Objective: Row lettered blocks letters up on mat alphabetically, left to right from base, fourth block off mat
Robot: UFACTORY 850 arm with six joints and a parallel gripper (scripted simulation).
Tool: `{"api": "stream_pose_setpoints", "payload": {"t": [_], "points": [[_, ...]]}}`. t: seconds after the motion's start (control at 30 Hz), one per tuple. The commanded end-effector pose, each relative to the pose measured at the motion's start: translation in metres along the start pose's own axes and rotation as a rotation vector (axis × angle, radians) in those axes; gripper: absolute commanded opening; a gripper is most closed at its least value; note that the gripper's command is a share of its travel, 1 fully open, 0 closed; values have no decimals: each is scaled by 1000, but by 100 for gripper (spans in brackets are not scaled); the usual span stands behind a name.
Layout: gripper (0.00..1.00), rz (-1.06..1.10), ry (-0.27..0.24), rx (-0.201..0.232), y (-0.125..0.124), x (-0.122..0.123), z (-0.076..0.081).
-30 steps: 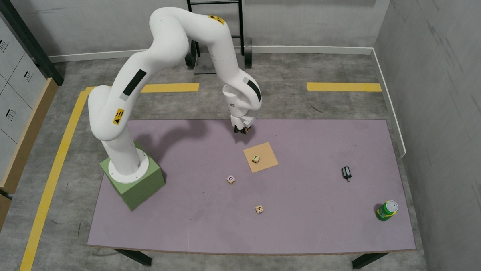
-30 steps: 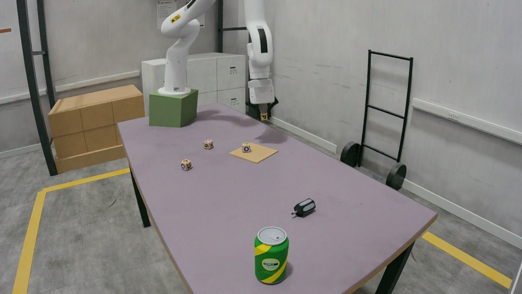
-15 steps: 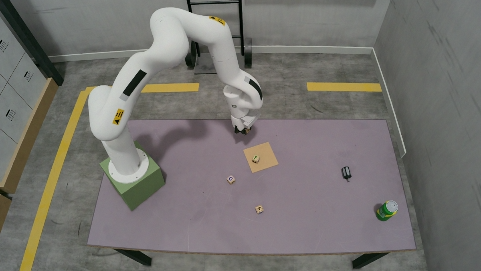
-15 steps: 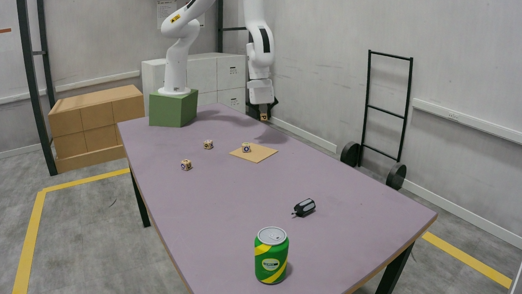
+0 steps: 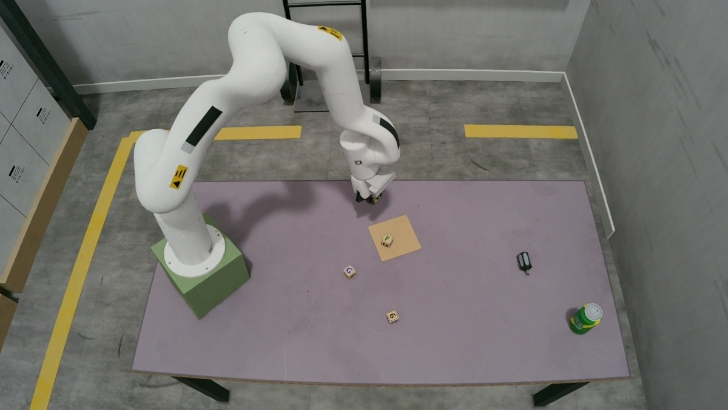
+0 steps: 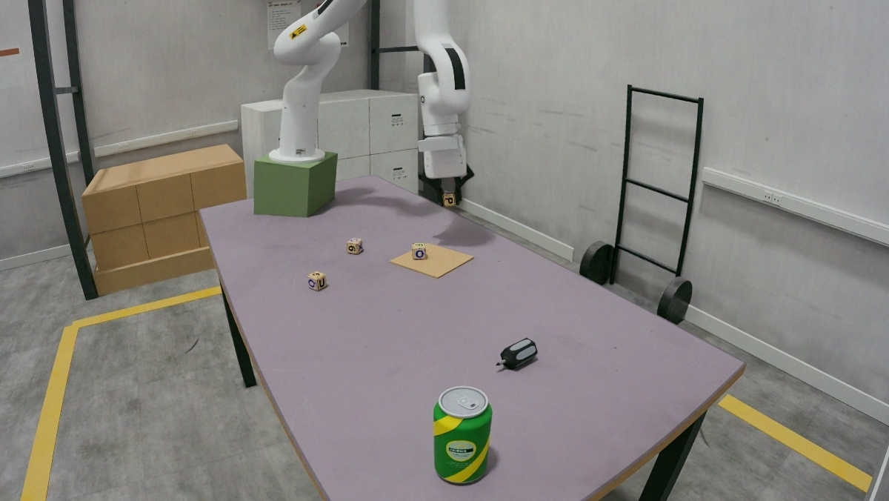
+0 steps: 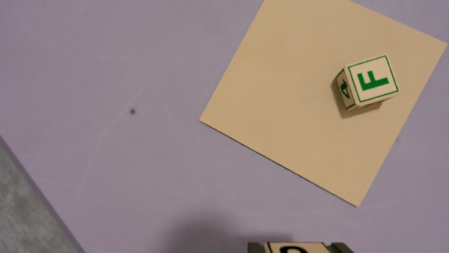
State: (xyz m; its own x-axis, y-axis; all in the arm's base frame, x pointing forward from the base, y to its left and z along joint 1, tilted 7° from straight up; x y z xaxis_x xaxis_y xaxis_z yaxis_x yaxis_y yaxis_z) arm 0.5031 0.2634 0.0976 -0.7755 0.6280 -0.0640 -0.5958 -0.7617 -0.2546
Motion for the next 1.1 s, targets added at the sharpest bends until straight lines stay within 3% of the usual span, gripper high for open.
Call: {"api": "stream_pose_setpoints", "payload": {"t": [0.0,1.07], "points": [[28,-20,-101,91,-9,-11,0],[28,-218,-82,111,-13,-32,-1]]}}
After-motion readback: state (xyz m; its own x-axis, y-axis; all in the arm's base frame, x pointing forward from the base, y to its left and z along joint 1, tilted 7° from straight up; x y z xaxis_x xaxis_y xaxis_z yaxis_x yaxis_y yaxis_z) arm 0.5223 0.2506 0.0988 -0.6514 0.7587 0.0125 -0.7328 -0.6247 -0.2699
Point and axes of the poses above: the point where the finger pads meet when closed, its own z axis back along the fingers, its own y axis across the jaws, x = y × z, the point moved 8 cm from there along z, back along the fingers, and after that the axes turned 2 degrees about -z, right-handed, at the moved point
